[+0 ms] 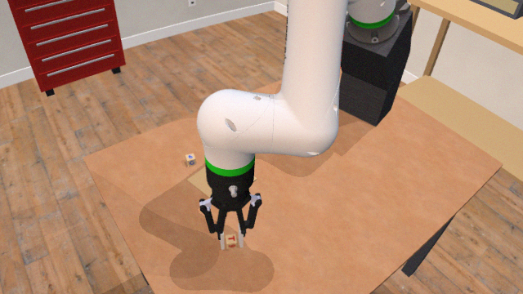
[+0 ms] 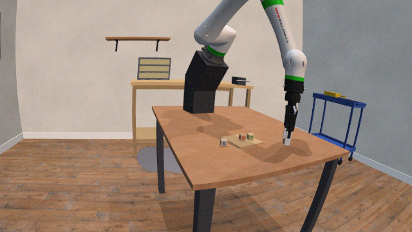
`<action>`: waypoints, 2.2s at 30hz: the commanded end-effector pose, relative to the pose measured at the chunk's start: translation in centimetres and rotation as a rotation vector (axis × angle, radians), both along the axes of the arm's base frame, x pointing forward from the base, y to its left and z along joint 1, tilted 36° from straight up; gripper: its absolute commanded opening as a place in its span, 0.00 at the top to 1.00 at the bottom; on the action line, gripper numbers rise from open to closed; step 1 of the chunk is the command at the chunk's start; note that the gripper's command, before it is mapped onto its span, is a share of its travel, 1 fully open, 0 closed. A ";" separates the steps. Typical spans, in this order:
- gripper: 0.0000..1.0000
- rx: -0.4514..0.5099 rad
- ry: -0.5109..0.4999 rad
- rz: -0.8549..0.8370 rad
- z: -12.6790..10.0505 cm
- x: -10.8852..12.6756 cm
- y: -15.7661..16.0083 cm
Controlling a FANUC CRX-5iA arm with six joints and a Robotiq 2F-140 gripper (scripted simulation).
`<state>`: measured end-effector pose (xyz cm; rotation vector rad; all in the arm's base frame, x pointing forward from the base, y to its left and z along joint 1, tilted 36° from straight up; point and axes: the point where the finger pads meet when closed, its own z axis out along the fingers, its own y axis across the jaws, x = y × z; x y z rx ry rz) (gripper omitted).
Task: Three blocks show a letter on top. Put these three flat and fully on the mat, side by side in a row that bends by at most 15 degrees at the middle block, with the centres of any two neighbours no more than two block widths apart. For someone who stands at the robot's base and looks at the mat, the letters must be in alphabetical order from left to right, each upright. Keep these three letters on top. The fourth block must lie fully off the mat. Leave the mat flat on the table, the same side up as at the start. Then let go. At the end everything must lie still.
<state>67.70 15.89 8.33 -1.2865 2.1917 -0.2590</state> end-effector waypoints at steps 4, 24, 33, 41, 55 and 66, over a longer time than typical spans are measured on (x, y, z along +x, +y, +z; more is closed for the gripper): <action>0.87 0.000 0.000 0.000 0.0 0.0 0.0; 0.87 0.000 0.000 0.000 0.0 0.0 0.0; 0.87 0.000 0.000 0.000 0.0 0.0 0.0; 0.87 0.000 0.000 0.000 0.5 -0.4 -0.1; 0.87 0.000 0.000 0.000 6.9 -4.8 -1.0; 0.87 0.000 0.000 0.000 8.2 -5.7 -1.2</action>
